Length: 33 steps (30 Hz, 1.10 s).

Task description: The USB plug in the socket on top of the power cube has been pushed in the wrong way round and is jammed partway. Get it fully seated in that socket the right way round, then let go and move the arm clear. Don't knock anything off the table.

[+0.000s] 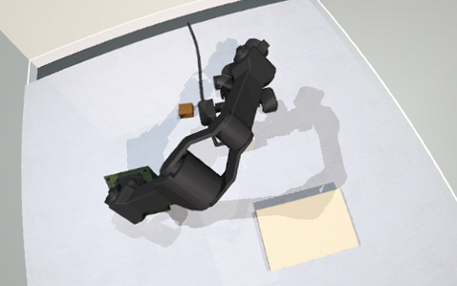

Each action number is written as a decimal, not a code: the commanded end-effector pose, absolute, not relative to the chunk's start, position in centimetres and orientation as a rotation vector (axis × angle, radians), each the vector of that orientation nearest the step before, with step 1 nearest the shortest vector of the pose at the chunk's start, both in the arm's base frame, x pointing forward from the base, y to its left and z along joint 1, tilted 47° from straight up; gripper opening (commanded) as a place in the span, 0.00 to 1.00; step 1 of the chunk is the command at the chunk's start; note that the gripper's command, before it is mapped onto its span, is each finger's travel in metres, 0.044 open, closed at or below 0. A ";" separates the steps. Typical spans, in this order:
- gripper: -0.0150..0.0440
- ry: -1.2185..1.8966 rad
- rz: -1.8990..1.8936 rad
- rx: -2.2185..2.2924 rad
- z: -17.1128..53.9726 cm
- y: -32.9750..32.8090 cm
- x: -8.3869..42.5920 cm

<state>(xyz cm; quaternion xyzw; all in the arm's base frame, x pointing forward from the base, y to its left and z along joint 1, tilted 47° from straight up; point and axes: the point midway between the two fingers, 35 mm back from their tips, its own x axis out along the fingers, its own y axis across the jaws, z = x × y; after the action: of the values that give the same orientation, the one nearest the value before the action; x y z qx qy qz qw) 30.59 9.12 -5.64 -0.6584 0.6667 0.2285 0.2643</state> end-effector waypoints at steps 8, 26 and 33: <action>0.25 1.804 0.610 -1.780 -5.8 8.9 30.6; 0.25 1.804 0.610 -1.780 -5.9 8.8 30.6; 0.25 1.804 0.610 -1.780 -6.0 8.7 30.6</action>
<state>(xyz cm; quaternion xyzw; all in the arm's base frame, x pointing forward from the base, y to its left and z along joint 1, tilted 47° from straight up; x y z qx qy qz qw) 30.59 8.83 -5.91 -0.6575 0.6675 0.2260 0.2665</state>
